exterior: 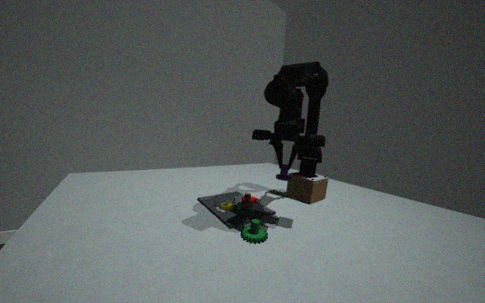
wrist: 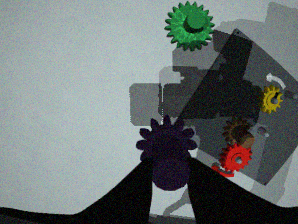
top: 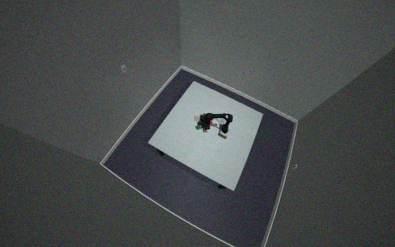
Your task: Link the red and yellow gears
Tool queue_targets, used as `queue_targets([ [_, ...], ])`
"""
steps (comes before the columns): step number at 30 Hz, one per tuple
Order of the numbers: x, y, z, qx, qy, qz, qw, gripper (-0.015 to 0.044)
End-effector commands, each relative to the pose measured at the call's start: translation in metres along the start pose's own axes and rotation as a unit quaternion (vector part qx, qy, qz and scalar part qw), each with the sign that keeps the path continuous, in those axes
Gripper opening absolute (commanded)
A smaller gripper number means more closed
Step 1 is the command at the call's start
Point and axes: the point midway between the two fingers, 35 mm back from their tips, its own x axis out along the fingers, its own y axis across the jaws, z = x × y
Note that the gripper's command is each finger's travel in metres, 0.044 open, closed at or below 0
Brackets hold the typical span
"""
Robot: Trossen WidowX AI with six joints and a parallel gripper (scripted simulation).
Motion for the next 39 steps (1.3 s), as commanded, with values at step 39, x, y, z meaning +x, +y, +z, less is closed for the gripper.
queue_targets([
  [39, 0.053, -0.098, 0.003, -0.006, 0.000, -0.001, 1.000, 0.0000],
])
